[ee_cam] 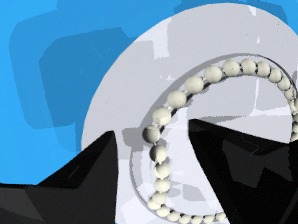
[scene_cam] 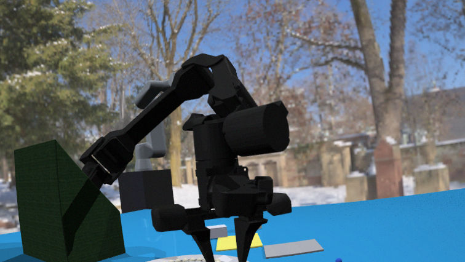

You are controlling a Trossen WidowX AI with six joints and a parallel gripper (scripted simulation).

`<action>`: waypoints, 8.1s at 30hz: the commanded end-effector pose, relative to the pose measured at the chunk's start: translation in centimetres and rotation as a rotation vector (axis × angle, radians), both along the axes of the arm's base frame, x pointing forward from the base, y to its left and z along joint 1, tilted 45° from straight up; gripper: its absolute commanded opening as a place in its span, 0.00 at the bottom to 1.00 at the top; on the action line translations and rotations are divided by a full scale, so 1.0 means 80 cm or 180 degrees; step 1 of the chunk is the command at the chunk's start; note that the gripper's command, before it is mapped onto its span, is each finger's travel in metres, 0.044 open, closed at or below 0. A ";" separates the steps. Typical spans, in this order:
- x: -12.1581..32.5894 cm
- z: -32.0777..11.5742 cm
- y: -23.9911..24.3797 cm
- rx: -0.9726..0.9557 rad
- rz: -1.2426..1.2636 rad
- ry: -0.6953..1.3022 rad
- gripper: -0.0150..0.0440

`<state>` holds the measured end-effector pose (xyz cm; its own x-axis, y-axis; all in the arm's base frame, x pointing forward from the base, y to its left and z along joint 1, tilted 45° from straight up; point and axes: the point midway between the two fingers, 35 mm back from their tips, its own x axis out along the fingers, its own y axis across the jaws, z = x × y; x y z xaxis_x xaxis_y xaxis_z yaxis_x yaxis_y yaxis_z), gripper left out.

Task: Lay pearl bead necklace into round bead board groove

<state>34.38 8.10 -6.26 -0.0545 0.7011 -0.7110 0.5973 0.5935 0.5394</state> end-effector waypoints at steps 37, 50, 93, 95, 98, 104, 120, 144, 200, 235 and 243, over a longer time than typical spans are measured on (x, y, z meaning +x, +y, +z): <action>-0.012 0.038 -0.028 0.0042 0.0354 -0.0350 0.47; -0.009 0.029 -0.018 0.0049 0.0347 -0.0372 0.46; -0.013 0.005 0.006 0.0029 0.0371 -0.0370 0.25; -0.013 0.005 0.006 0.0029 0.0371 -0.0370 0.25; -0.013 0.005 0.006 0.0029 0.0371 -0.0370 0.25; -0.013 0.005 0.006 0.0029 0.0371 -0.0370 0.25; -0.014 0.010 0.001 0.0048 0.0354 -0.0349 0.25; -0.008 0.012 0.011 0.0029 0.0369 -0.0364 0.34; -0.018 0.039 -0.009 0.0067 0.0569 -0.0590 0.46; -0.022 0.015 0.015 0.0048 0.0595 -0.0591 0.25; -0.022 0.015 0.015 0.0048 0.0595 -0.0591 0.25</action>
